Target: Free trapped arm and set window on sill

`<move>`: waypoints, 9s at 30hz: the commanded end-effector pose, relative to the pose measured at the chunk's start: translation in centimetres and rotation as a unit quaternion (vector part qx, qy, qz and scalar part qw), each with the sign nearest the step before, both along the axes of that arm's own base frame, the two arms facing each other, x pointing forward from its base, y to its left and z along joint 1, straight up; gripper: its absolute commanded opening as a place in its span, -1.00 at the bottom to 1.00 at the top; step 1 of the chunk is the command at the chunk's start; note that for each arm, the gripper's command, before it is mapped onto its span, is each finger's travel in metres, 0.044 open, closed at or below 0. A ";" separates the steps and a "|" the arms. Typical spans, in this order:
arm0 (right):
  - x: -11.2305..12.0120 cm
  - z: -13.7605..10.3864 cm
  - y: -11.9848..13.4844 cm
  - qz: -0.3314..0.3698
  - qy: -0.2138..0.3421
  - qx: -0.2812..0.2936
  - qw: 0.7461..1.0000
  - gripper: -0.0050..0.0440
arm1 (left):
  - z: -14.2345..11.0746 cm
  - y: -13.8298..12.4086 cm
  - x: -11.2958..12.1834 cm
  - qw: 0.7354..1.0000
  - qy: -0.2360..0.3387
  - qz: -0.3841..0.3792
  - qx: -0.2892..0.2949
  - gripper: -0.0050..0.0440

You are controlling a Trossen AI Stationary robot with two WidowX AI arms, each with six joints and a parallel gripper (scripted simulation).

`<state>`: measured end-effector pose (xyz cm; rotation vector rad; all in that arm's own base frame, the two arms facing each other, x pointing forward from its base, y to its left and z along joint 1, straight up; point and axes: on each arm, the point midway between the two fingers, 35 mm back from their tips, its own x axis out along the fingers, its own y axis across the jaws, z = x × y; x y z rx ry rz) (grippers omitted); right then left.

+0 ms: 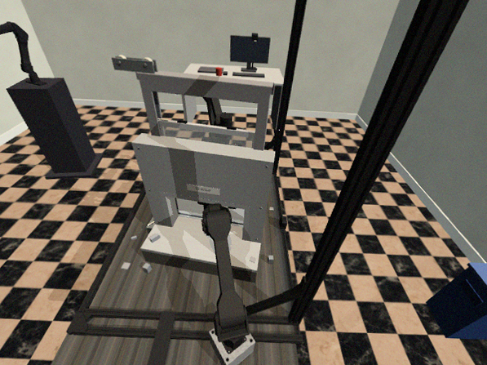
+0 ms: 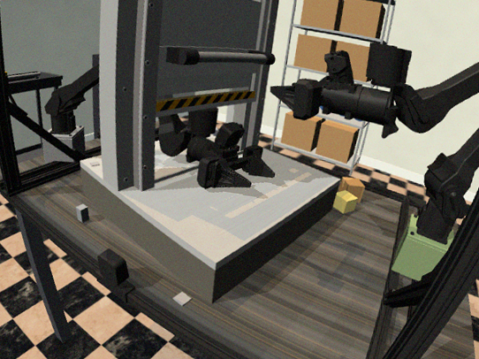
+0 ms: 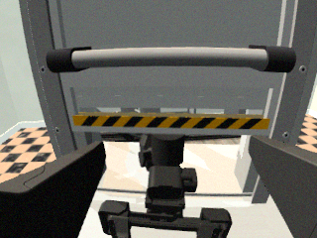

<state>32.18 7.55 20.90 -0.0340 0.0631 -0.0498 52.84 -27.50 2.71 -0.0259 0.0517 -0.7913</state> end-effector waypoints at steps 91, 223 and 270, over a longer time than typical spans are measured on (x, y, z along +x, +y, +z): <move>13.7 0.7 -0.2 -0.032 -0.032 0.015 0.999 0.84 | 0.1 0.0 0.0 1.000 0.003 0.000 -0.004 0.84; 14.3 11.7 -0.3 -0.031 -0.084 0.011 0.996 0.84 | 0.1 0.0 0.0 1.000 0.003 0.000 -0.004 0.84; 14.4 11.8 -0.3 -0.031 -0.085 0.011 0.996 0.84 | 2.7 6.6 -6.4 1.000 -0.028 0.000 0.002 0.84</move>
